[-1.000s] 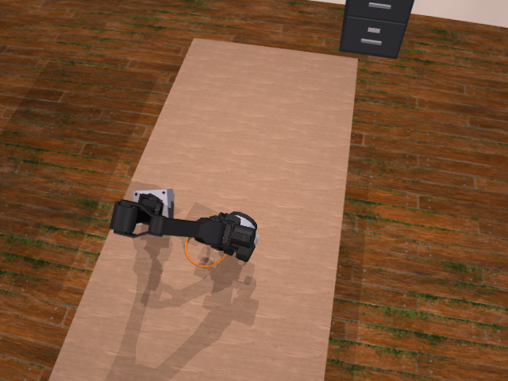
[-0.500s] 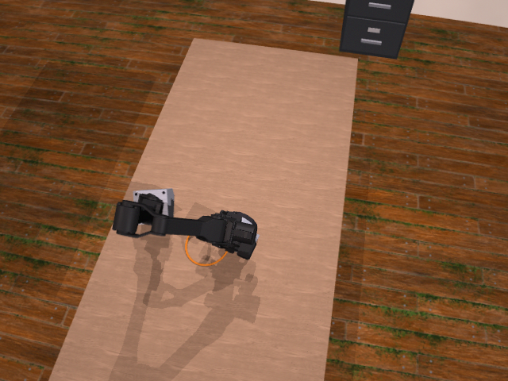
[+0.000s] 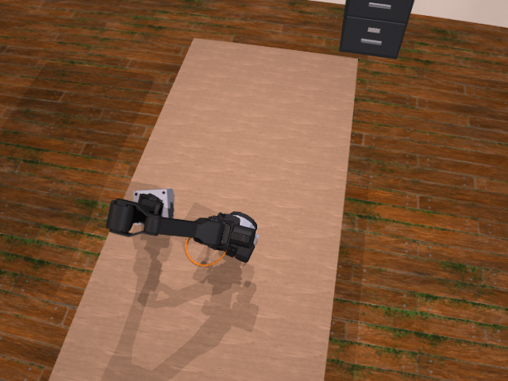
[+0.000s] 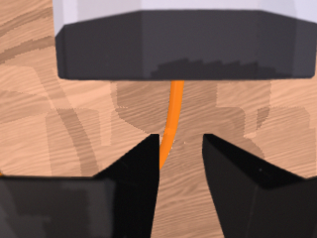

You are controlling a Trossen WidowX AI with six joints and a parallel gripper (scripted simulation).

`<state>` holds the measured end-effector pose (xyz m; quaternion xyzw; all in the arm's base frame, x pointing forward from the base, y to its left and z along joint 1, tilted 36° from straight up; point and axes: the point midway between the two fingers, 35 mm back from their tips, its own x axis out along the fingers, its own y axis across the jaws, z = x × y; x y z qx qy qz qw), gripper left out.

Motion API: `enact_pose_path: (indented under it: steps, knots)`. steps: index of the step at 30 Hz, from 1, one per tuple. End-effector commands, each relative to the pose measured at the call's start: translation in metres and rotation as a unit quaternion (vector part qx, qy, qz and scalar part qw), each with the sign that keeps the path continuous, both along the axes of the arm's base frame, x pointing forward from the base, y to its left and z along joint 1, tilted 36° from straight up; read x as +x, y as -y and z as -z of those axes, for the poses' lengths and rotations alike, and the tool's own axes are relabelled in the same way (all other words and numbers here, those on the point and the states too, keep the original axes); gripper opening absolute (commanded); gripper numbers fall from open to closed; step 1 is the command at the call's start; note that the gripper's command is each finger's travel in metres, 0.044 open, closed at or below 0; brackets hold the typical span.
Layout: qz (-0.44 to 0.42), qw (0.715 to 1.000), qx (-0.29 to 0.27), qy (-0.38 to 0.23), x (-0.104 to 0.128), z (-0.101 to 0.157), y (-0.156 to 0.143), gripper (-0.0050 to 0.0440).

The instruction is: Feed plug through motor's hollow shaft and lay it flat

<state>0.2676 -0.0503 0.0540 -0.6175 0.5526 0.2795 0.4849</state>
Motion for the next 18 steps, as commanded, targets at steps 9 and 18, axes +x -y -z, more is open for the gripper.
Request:
enact_pose_path:
  steps: [9,18]
  knots:
    - [-0.001,1.000,0.001,-0.001,0.0005,0.0131,0.0016,0.0100]
    - [-0.001,1.000,0.001,-0.001,0.0023,0.0191,0.0017,0.0100]
